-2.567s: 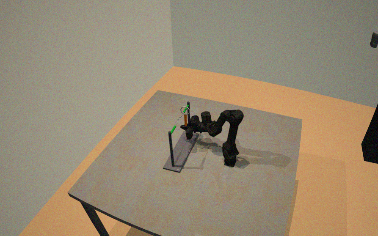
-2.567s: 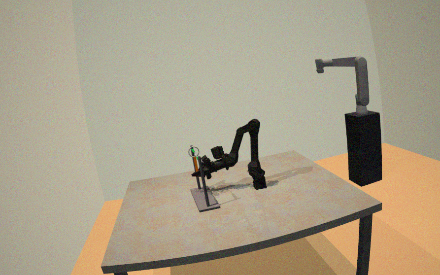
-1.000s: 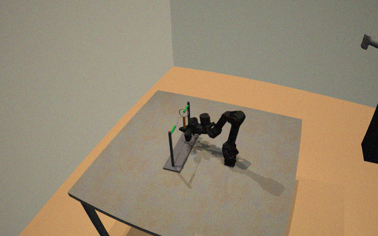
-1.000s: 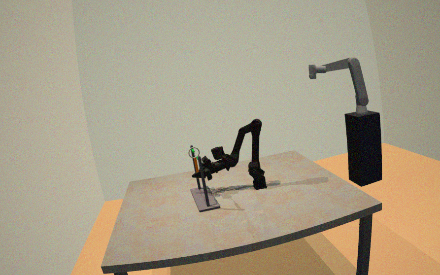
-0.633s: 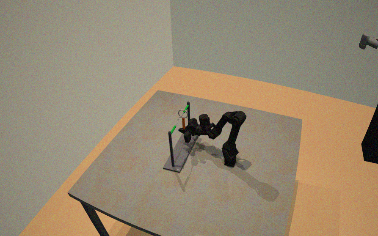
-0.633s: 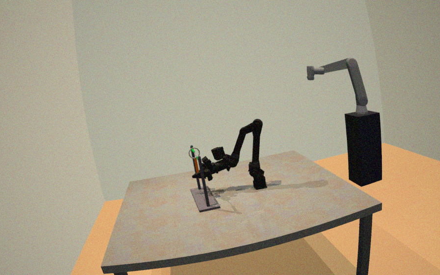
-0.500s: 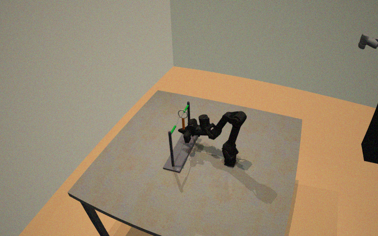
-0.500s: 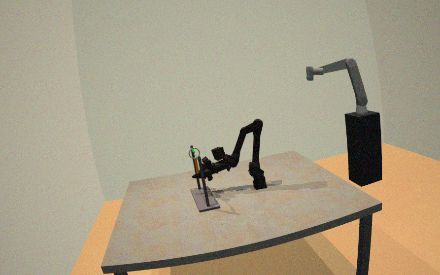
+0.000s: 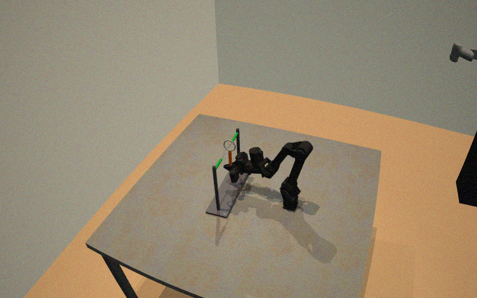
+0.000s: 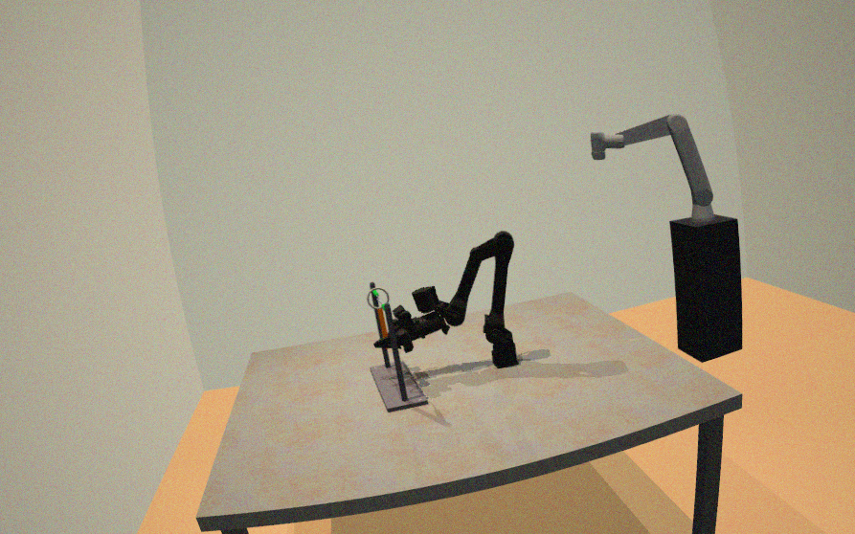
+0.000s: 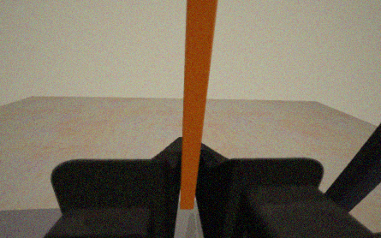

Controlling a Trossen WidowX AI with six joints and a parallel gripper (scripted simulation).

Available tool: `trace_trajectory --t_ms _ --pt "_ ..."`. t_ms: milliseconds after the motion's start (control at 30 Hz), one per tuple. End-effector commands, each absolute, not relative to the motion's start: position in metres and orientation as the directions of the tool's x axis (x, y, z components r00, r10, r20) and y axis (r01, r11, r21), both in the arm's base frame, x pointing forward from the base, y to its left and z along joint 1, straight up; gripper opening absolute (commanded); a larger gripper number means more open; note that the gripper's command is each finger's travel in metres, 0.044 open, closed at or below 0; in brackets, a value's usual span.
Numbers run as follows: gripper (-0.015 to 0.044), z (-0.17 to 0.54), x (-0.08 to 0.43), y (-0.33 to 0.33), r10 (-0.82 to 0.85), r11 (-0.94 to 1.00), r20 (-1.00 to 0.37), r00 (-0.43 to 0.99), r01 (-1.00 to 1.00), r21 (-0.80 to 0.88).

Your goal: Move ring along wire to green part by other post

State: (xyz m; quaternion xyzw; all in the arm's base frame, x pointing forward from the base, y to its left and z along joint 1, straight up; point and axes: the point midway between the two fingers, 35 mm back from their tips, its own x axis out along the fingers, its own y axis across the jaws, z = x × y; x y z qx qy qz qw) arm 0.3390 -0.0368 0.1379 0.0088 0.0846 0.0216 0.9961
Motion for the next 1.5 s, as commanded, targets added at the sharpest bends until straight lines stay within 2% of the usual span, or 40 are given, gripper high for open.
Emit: trace_trajectory --t_ms 0,733,1233,1467 --pt "-0.0150 0.140 0.338 -0.030 0.029 0.999 -0.163 0.986 -0.023 0.041" --pt "-0.0150 0.144 0.341 0.005 -0.070 0.984 -0.170 0.983 0.096 0.150" --pt "-0.0150 0.146 0.343 0.007 0.031 0.999 -0.162 0.986 -0.024 0.047" --pt "-0.0150 0.146 0.334 0.003 0.104 0.993 -0.238 0.966 -0.114 -0.030"
